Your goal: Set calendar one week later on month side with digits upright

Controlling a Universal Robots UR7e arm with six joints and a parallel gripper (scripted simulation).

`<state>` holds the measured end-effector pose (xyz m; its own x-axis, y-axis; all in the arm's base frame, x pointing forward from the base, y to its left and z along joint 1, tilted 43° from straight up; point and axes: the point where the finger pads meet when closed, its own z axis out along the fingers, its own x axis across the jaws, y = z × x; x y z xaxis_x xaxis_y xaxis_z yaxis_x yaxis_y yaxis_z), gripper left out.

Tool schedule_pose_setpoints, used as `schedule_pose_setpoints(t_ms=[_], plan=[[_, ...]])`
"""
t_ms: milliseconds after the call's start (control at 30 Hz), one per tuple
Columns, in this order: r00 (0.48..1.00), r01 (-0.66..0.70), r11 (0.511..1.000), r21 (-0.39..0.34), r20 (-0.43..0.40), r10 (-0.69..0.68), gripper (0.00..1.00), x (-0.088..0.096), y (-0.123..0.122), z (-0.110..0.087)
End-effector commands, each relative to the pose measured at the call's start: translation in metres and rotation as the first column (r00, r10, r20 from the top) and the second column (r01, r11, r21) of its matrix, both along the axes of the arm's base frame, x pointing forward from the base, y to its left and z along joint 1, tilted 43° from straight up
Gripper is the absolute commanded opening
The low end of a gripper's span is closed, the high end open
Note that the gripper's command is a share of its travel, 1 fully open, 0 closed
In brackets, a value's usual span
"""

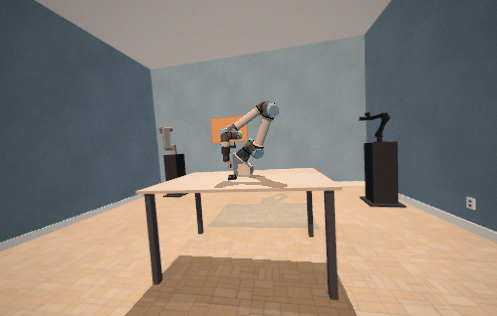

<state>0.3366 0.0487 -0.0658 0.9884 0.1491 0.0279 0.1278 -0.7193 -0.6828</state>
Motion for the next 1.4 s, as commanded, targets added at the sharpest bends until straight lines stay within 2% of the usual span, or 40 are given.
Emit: schedule_pose_setpoints(t_ms=[0,67,100,967,1367], plan=[[1.000,0.000,1.000,0.000,0.000,0.000,0.87,0.0007,-0.0078,0.0085],[1.000,0.000,1.000,0.000,0.000,0.000,0.87,0.0007,-0.0080,0.0087],[1.000,0.000,1.000,0.000,0.000,0.000,1.00,0.0007,-0.0080,0.0087],[1.000,-0.001,1.000,0.000,0.001,0.001,1.00,0.0007,-0.0079,0.0088],[0.999,-0.032,0.999,0.003,0.030,0.032,1.00,-0.0004,-0.0072,0.0094]])
